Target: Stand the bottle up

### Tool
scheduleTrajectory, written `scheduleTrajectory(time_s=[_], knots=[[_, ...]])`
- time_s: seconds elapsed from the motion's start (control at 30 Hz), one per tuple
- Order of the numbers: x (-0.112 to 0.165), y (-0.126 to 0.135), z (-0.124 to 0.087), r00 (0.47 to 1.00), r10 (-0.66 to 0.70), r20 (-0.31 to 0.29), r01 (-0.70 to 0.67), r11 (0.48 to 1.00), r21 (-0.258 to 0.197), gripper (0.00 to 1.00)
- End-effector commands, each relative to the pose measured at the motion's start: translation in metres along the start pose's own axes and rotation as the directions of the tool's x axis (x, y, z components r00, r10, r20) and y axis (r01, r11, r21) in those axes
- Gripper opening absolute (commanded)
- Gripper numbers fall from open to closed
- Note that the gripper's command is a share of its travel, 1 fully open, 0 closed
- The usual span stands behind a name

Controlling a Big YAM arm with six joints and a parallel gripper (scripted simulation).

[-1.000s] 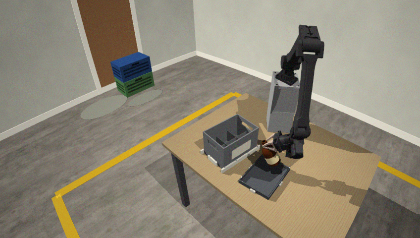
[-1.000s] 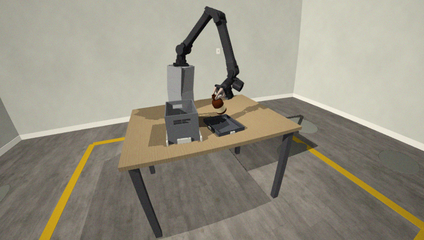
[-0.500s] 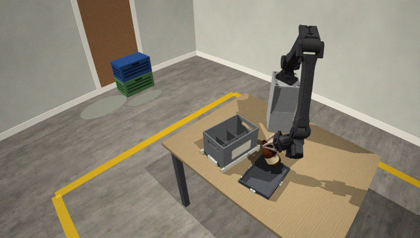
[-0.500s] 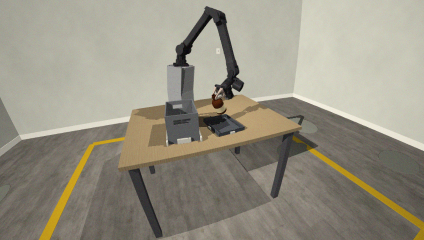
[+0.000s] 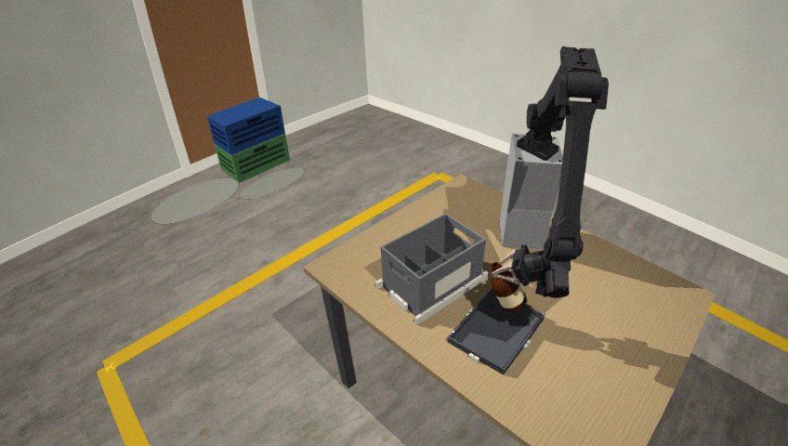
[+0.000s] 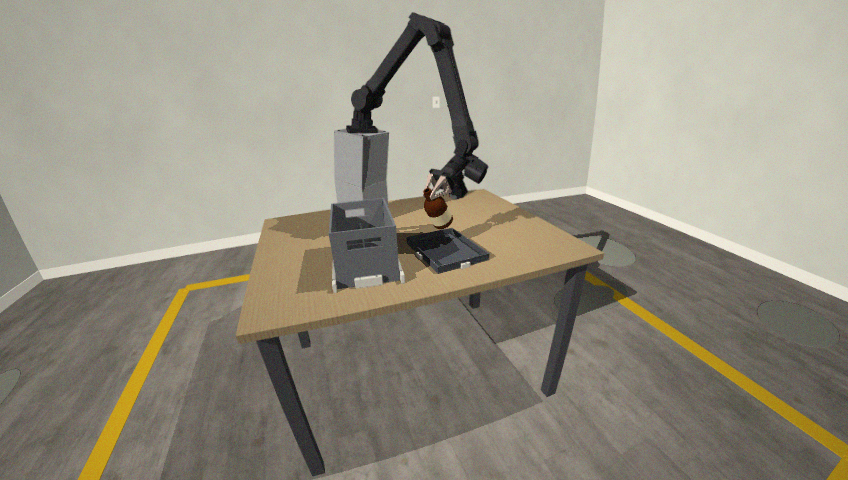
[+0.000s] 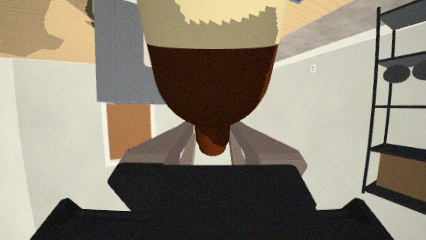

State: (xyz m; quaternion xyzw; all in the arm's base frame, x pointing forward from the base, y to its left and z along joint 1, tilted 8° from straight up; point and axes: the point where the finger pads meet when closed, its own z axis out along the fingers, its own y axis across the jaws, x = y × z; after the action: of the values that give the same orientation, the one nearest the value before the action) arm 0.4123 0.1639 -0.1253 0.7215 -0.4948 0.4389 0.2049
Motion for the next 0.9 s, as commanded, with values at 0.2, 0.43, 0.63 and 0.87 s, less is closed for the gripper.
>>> scheduleTrajectory(time_s=[0.2, 0.43, 0.63, 0.87], knots=[[0.006, -0.015, -0.011, 1.000, 0.027, -0.003, -0.026, 0.999, 0.021, 0.00], [-0.004, -0.005, -0.005, 1.000, -0.002, -0.025, 0.003, 1.000, 0.008, 0.00], [-0.002, -0.006, -0.006, 0.999, 0.002, -0.042, -0.002, 1.000, 0.008, 0.00], [-0.004, -0.004, -0.005, 0.996, -0.002, -0.089, 0.003, 1.000, 0.002, 0.00]])
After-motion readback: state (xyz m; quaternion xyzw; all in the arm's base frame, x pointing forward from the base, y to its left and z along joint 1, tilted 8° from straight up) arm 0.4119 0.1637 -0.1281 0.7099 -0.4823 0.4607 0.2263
